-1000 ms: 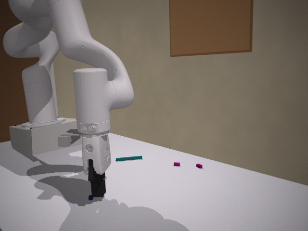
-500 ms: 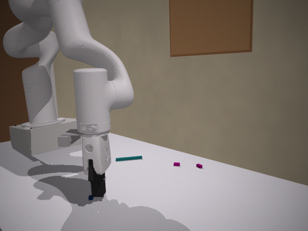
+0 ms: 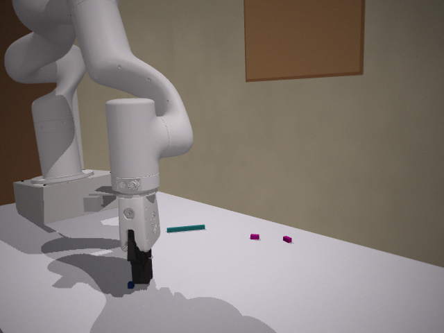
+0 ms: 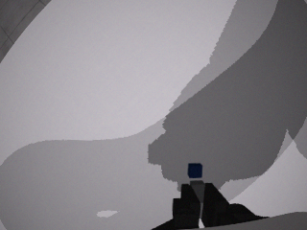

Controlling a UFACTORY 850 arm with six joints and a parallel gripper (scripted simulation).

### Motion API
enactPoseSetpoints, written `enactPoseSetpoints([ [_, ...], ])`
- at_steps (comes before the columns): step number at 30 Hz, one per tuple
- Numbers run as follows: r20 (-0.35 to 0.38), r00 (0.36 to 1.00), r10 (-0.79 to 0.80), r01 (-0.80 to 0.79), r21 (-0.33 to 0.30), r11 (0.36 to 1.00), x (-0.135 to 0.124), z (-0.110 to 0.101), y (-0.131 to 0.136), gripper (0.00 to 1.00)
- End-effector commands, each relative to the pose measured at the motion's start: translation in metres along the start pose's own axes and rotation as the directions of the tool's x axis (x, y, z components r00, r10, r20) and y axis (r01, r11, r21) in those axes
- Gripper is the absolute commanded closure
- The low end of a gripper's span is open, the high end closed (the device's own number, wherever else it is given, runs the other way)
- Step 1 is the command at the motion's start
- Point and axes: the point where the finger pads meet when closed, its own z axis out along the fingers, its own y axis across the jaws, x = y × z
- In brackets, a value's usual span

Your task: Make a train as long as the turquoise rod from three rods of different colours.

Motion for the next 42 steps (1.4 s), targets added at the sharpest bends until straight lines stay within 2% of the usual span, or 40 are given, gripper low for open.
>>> enactPoseSetpoints([
  [1, 0.002, 1.0, 0.0, 0.0, 0.002, 1.0, -0.0011, -0.0013, -0.0009, 0.96],
  [31, 0.002, 1.0, 0.0, 0.0, 0.002, 1.0, -0.0015, -0.0011, -0.0008, 0.96],
  [42, 0.002, 1.0, 0.0, 0.0, 0.002, 1.0, -0.0015, 0.0065, -0.0008, 0.96],
])
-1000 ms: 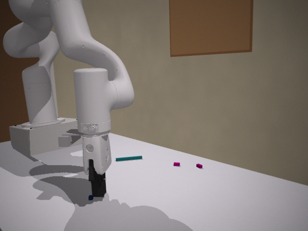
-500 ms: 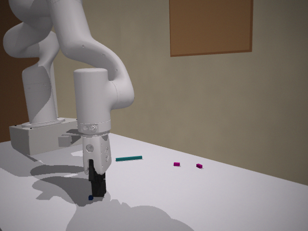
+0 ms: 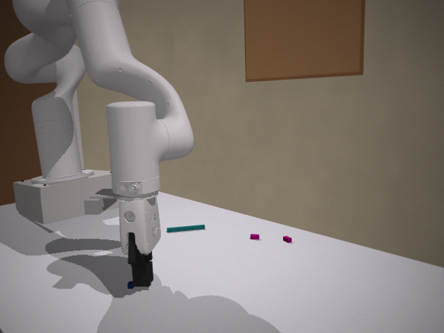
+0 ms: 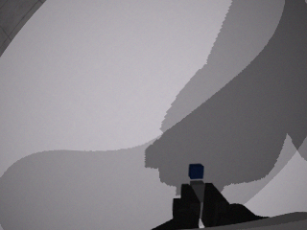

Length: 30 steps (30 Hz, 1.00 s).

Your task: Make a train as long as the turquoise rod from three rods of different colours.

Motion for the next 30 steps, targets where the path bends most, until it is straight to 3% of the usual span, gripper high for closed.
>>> enactPoseSetpoints([
  [1, 0.002, 1.0, 0.0, 0.0, 0.002, 1.0, -0.0008, 0.0021, -0.001, 0.96],
  [30, 0.002, 1.0, 0.0, 0.0, 0.002, 1.0, -0.0008, 0.0053, -0.001, 0.96],
])
